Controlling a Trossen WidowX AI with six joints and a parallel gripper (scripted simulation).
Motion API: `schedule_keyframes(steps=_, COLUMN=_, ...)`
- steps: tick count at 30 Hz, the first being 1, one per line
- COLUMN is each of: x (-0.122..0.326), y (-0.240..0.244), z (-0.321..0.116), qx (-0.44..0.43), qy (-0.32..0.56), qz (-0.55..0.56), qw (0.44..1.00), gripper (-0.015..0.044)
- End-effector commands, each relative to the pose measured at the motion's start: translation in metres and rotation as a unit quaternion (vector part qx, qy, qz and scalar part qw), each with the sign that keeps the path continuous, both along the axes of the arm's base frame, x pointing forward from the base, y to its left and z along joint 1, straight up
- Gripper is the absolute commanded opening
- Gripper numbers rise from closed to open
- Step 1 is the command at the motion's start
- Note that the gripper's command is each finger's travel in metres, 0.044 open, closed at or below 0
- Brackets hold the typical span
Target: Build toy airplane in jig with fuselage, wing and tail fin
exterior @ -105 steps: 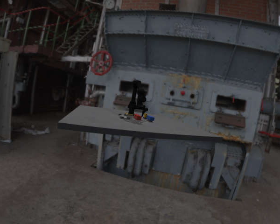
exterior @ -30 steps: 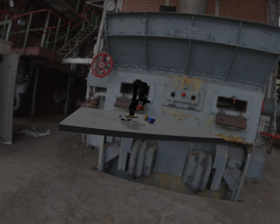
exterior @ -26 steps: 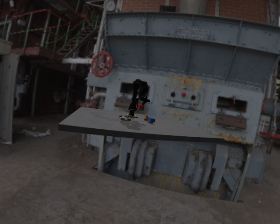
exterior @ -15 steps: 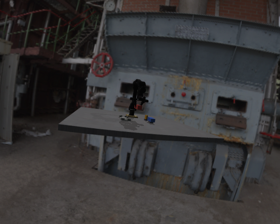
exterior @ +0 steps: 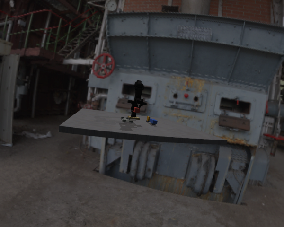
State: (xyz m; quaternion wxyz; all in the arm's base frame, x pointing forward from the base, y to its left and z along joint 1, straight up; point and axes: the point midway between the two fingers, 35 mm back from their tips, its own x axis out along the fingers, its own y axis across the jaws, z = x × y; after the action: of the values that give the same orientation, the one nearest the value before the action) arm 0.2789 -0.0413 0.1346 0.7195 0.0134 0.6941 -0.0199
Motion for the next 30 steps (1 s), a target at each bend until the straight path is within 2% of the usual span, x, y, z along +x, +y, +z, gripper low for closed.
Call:
schedule_keyframes(steps=1, x=0.0, y=-0.011, z=-0.006, qx=0.001, qy=0.002, qz=0.001, qw=1.0, gripper=0.0)
schedule_keyframes(steps=28, x=-0.006, y=-0.084, z=-0.039, qx=-0.002, qy=0.002, qz=-0.005, qw=1.0, gripper=0.0)
schedule_keyframes(steps=30, x=-0.005, y=-0.084, z=-0.039, qx=-0.002, qy=0.002, qz=-0.005, qw=1.0, gripper=0.0053)
